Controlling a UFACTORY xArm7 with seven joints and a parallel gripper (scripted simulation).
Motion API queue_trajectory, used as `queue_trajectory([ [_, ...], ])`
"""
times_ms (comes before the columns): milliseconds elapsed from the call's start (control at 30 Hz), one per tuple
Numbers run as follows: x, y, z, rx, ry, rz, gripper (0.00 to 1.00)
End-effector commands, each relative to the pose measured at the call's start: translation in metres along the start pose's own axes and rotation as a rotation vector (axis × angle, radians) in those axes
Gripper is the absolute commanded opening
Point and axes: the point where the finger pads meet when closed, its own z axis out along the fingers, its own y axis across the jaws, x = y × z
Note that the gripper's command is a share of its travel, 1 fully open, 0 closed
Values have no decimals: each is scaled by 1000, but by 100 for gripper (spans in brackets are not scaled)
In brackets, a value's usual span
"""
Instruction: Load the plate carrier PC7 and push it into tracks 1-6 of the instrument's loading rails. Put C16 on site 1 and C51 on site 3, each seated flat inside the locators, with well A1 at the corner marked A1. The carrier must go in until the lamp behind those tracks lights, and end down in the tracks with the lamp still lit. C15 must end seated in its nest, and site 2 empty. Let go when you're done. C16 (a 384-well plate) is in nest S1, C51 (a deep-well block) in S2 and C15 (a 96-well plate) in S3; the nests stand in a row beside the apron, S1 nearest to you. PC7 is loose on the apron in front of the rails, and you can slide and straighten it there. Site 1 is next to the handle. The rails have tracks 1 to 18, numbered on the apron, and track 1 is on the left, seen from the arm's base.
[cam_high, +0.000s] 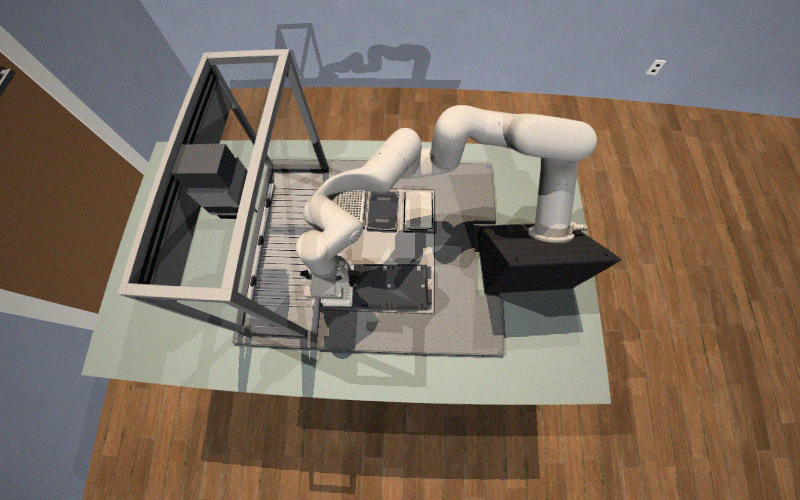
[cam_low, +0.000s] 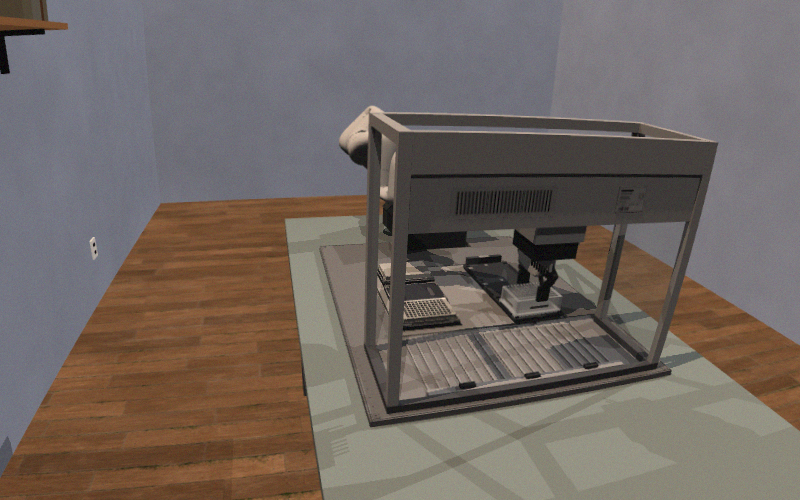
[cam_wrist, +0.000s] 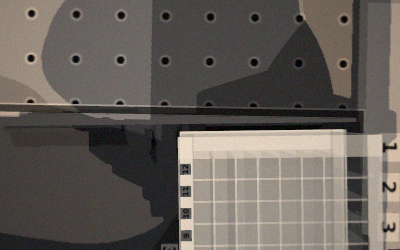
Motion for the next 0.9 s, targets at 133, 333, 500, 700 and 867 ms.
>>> queue_trajectory([
  [133,1,1,-17,-3,3,0,100],
  [333,1,1,-24,-3,3,0,100],
  [500,1,1,-32,-3,3,0,100],
  [700,1,1,-42,-3,3,0,100],
  [867,1,1,-47,-3,3,0,100],
])
